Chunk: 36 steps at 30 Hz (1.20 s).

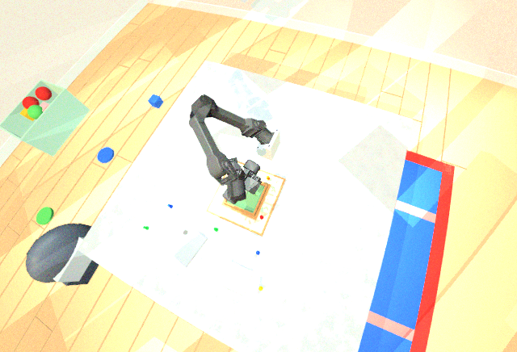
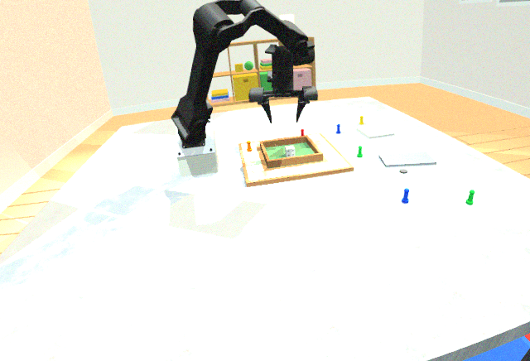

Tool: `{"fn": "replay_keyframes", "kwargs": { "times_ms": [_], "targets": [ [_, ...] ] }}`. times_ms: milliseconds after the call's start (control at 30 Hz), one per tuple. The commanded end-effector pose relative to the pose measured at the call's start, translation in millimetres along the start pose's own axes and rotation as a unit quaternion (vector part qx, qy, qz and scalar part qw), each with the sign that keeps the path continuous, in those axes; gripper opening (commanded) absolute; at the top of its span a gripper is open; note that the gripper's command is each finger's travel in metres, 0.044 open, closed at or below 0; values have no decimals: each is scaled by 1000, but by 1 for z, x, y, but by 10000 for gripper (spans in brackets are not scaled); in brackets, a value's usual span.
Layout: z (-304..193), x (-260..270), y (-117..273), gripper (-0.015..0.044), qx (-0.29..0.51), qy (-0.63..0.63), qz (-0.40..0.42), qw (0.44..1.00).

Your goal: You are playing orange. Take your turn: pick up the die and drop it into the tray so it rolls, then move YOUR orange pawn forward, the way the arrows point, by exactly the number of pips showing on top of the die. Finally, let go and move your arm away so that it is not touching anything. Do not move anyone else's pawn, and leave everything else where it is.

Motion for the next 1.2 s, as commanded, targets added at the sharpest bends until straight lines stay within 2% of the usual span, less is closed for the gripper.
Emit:
{"fn": "replay_keyframes", "kwargs": {
  "times_ms": [0,67,267,467,933,1167],
  "targets": [
    [11,18,-3,256,0,-127,-1,992],
    [16,27,-5,204,2,-207,-3,978],
    [28,54,-13,200,6,-438,-9,899],
    [36,81,-23,200,8,-644,-20,765],
    [39,117,-37,200,2,-863,-40,503],
    [38,117,-37,200,1,-866,-40,499]
  ]
}}
Point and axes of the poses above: the point midway between the two fingers, 35 mm back from their tips, its own y axis back along the fingers, its own x axis across the jaws, z = x × y, the point moved 4 cm from there along y, back along the fingers, and after that the axes turned 1 degree about -y, right-handed, at the moved point
